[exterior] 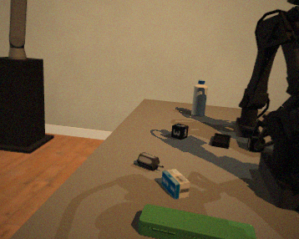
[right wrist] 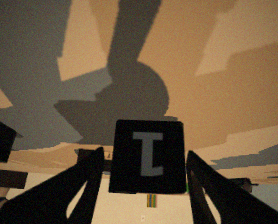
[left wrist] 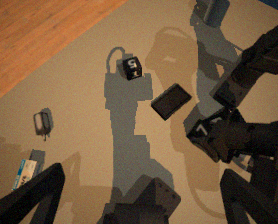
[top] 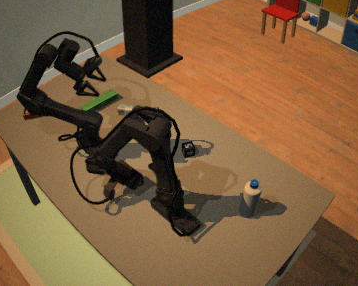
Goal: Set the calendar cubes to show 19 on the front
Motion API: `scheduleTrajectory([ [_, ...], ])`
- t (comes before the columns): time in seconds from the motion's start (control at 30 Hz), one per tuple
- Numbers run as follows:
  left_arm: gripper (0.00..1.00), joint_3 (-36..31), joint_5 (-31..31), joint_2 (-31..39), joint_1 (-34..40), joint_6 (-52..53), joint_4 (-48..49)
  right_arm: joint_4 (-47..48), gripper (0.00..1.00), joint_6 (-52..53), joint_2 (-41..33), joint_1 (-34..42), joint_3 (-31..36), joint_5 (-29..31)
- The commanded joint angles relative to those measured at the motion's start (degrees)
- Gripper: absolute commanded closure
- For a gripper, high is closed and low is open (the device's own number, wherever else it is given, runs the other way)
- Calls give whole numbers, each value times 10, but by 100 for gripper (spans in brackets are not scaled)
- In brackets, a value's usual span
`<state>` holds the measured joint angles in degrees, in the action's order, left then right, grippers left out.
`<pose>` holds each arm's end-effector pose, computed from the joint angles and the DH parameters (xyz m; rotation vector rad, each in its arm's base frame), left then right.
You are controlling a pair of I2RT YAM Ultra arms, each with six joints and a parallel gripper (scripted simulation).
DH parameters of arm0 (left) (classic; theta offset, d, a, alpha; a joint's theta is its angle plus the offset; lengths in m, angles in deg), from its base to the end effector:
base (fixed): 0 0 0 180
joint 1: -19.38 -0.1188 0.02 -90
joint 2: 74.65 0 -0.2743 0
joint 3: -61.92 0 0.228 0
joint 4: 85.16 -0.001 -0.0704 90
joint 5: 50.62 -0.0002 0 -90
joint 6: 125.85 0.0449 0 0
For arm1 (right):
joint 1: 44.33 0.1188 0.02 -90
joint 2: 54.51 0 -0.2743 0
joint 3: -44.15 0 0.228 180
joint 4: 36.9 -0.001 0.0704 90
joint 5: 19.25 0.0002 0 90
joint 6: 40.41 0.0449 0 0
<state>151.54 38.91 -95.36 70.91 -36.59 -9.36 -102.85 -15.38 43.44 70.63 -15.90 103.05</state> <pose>-0.0372 0.0478 0.3618 0.9630 2.0175 -0.5177 -0.0685 0.2016 0.1453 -2.9735 -0.1028 -0.9330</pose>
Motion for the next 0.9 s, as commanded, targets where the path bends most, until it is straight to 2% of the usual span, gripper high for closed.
scheduleTrajectory([
  [0.0, 0, 5, 1, 2, 2, -1, -8, 9, 31, -9, 2, -4, 2, 8],
  [0.03, 0, 5, 1, 2, 2, -1, -8, 9, 39, -9, 2, -4, 2, 8],
  [0.1, 0, 5, 1, 2, 2, -1, -8, 4, 39, -9, 2, -4, 2, 7],
  [0.13, 0, 5, 1, 2, 2, -1, -8, 3, 44, -9, 2, -4, 2, 7],
  [0.3, 0, 5, 1, 2, 2, -1, -8, 3, 48, -5, -1, -1, -1, 3],
  [0.33, 0, 5, 1, 2, 2, -1, -8, 3, 52, -5, -1, -1, -1, 3],
  [0.47, 0, 5, 1, 2, 2, -1, -8, 3, 52, -5, -1, -1, -1, 3],
  [0.5, 0, 5, 1, 2, 2, -1, -8, 3, 57, -5, -1, -1, -1, 3],
  [0.67, 0, 5, 1, 2, 2, -1, -8, 3, 61, -5, -1, -1, -1, 3],
  [0.77, 0, 5, 1, 2, 2, -1, -8, 3, 95, -5, -1, -1, -1, 3],
  [0.8, 0, 5, 1, 2, 2, -1, -8, 3, 100, -5, -1, -1, -1, 3],
  [0.87, 0, 5, 1, 2, 2, -1, -8, -8, 77, -9, -7, -4, -5, 8],
])
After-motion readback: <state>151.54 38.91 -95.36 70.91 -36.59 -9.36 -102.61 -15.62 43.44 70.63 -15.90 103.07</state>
